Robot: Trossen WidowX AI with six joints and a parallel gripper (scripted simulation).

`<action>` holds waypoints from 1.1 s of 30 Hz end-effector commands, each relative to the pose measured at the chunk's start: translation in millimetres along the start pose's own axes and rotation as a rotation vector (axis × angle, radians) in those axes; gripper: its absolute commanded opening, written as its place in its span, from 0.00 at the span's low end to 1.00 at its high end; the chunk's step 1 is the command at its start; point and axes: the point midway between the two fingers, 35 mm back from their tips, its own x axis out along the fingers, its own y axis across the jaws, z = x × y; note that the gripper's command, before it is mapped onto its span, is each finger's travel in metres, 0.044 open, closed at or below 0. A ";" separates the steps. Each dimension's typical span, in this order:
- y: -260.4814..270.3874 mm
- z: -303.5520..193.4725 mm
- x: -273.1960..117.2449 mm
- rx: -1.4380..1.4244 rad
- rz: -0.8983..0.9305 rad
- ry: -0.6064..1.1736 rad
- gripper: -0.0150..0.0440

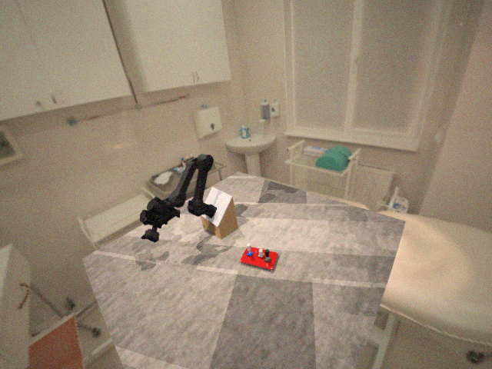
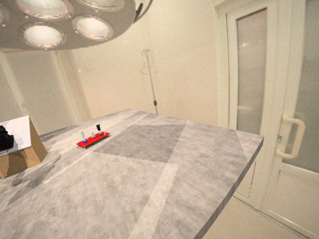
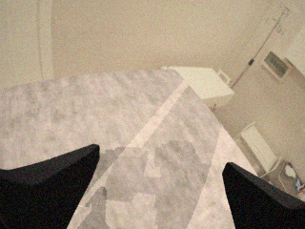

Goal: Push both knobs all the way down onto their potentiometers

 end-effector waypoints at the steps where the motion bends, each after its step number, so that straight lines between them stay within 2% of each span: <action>1: 0.5 -0.2 0.1 -0.002 0.002 0.002 0.89; 15: 49.7 -20.3 0.1 -0.071 0.192 0.158 0.26; 33: 142.2 -73.9 -39.9 -0.426 0.529 0.444 0.25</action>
